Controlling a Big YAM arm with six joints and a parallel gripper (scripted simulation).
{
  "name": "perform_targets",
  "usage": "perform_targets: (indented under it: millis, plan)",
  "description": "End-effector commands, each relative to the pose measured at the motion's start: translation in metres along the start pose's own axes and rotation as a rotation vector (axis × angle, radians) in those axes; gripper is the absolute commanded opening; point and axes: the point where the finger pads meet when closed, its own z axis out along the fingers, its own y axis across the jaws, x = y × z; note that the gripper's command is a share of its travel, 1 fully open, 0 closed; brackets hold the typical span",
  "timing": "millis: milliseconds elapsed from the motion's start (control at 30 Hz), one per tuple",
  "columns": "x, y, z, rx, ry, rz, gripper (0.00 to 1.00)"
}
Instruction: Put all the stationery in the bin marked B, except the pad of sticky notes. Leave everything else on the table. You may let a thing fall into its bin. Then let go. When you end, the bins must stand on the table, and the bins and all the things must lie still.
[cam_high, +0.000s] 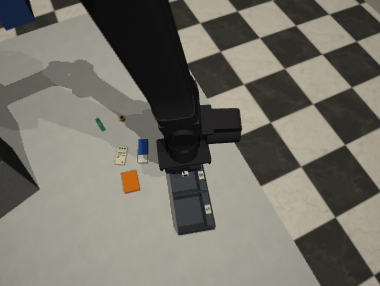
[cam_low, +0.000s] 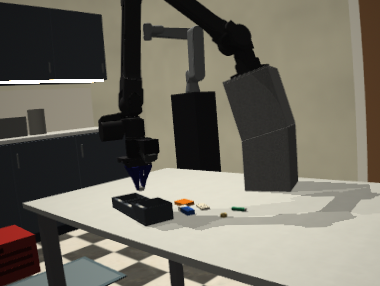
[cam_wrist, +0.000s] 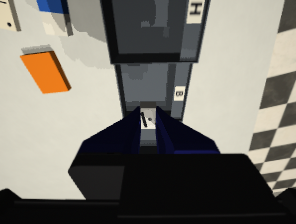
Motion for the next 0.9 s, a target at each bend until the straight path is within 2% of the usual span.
perform_targets:
  millis: [0,133,167,233,567,600,633,667,867]
  plan:
    - [-0.002,-0.003,-0.005,0.015,-0.004,-0.021,0.1]
    - [0.0,-0.006,-0.005,0.016,-0.002,-0.008,0.1]
    - [-0.001,0.002,0.006,0.004,-0.004,-0.017,0.1]
    - [0.004,-0.005,0.01,0.015,-0.002,-0.006,0.1]
    - [0.002,-0.005,0.026,0.014,-0.002,-0.01,0.1]
    - [0.009,-0.023,0.011,0.055,0.003,0.003,0.1]
    - [0.008,-0.017,0.018,0.042,0.002,0.0,0.1]
    - [0.004,-0.004,0.032,0.013,-0.001,-0.006,0.1]
    - [0.002,-0.004,0.044,0.013,-0.002,-0.01,0.1]
